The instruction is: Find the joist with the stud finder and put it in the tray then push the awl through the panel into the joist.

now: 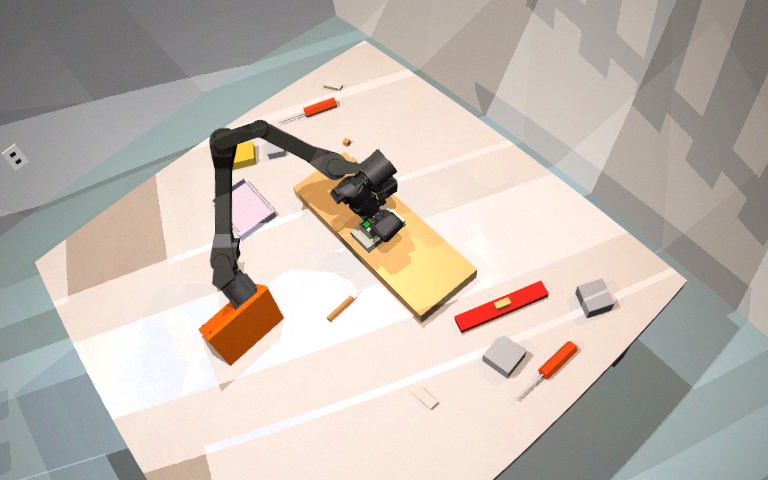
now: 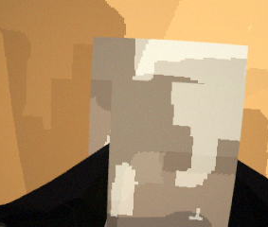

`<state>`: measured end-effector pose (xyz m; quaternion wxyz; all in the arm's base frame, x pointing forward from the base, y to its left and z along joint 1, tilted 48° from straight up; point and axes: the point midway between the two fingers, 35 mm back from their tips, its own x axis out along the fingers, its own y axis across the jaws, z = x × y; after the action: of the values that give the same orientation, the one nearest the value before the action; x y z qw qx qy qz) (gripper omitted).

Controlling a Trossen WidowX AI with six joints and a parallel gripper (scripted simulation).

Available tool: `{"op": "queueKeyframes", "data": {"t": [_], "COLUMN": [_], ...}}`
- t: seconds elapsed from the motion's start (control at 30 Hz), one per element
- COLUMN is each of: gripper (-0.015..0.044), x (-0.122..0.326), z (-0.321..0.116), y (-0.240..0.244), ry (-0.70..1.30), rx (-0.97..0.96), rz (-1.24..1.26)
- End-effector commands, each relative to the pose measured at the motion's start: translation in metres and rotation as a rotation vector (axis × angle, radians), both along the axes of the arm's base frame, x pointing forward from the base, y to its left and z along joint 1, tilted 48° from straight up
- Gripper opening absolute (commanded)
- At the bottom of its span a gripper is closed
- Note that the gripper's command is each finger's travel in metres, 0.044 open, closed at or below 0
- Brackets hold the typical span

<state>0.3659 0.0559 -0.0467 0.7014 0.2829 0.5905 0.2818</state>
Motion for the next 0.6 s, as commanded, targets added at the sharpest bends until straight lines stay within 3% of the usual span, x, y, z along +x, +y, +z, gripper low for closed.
{"op": "queueKeyframes", "data": {"t": [0.0,0.57], "gripper": [0.0,0.0], "x": [-0.001,-0.003], "z": [0.009,0.036], "y": [0.009,0.034], "ry": [-0.005,-0.004], "rx": [0.006,0.008], "rz": [0.005,0.005]}}
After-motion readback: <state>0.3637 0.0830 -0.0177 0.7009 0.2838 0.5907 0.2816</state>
